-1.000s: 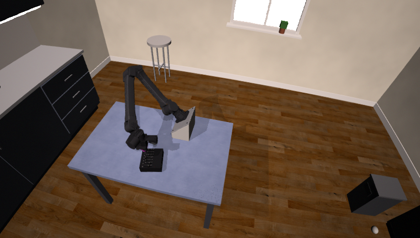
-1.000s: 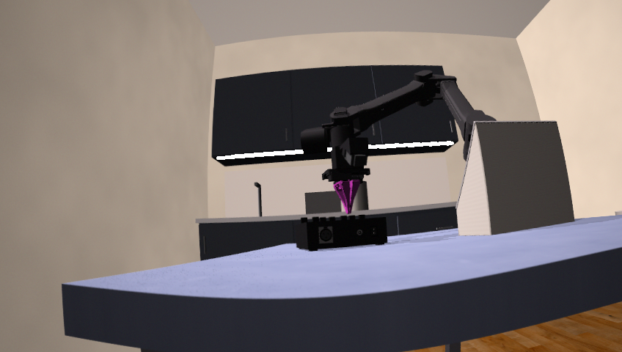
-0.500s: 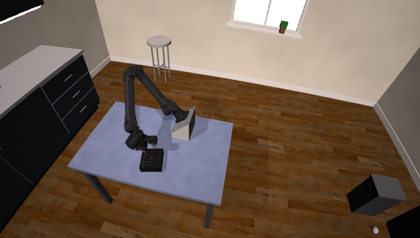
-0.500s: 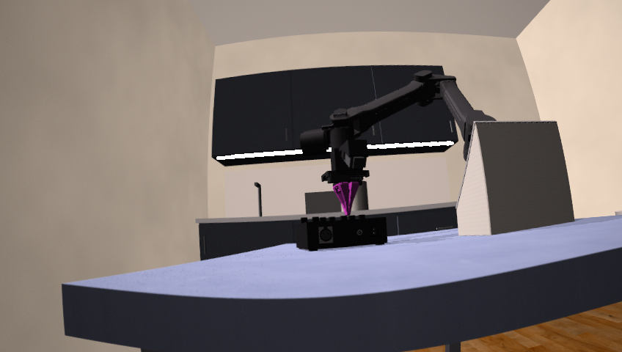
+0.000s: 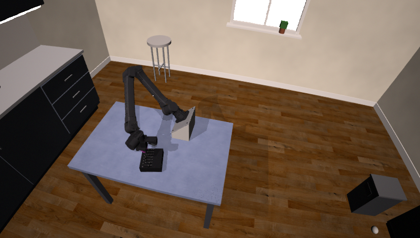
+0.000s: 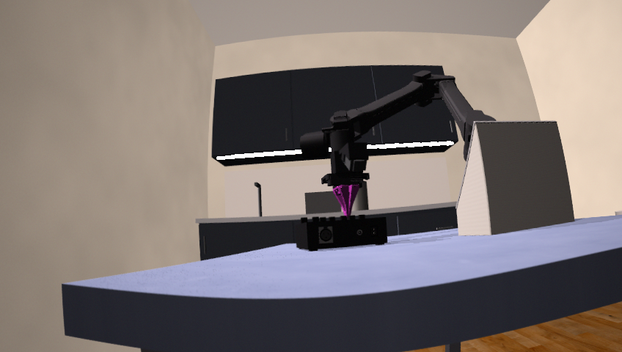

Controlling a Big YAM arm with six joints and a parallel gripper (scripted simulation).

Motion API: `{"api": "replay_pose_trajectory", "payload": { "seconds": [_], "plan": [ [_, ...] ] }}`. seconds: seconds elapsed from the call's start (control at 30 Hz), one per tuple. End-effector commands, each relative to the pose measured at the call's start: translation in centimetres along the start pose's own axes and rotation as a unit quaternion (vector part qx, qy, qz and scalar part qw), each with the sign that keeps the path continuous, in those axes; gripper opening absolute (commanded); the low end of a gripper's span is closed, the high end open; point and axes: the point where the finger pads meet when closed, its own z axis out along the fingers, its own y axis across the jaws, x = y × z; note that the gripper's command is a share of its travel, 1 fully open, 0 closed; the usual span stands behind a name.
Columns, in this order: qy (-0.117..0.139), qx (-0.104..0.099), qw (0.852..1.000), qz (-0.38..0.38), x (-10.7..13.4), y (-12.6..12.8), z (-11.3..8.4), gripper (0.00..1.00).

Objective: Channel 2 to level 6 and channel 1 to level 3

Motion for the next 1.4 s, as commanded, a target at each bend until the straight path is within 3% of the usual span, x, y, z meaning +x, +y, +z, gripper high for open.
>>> {"api": "replay_pose_trajectory", "payload": {
  "seconds": [0.0, 1.37],
  "plan": [
    [-0.002, -0.001, 1.0, 0.0, -0.2, 0.0, 0.5, 0.0],
    [0.0, 0.005, 1.0, 0.002, -1.4, -0.4, 0.1, 0.0]
  ]
}}
